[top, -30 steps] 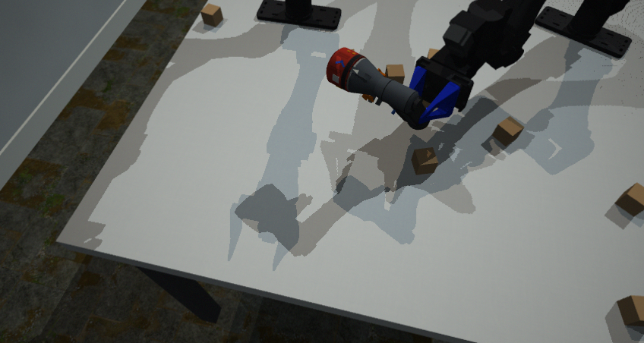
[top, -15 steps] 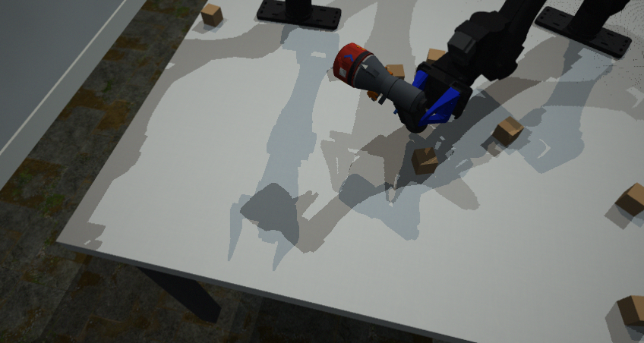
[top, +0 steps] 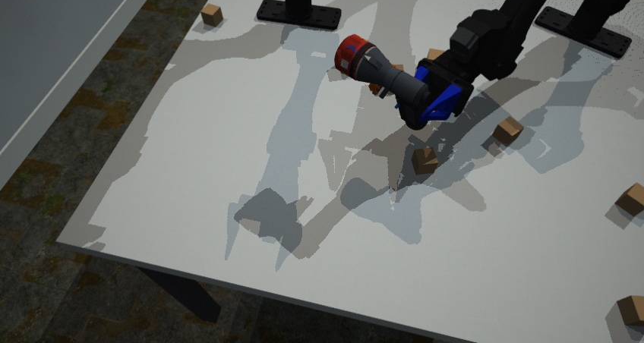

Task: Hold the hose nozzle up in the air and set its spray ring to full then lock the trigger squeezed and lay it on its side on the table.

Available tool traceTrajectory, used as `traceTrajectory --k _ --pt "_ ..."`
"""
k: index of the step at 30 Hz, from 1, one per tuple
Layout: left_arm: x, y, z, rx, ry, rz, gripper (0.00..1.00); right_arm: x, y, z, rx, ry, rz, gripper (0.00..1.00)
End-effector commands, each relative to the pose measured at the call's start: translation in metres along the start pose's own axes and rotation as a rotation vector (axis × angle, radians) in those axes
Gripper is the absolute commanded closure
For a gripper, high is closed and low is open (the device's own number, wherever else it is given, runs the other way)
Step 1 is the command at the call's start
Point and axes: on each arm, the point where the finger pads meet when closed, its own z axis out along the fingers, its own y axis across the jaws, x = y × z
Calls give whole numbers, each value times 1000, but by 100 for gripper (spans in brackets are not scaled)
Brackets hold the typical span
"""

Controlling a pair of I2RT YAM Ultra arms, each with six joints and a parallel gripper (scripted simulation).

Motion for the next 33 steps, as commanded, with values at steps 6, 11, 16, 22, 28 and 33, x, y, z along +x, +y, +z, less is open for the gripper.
traceTrajectory --k 6,11,16,22,28,33 --pt "-56 5 11 -10 -166 -49 64 -30 1 -6 -4 -71 4 13" --pt "-55 5 11 -11 -163 -48 64 16 7 11 -57 12 117 13" --pt "-55 5 11 -11 -163 -48 64 23 25 16 -185 3 336 13" --pt "-55 5 11 -11 -163 -48 64 40 44 19 -318 44 561 13" --pt "-55 5 11 -11 -163 -48 64 74 62 19 -443 159 813 13" --pt "-55 5 11 -11 -163 -48 64 94 74 14 -518 252 977 13"
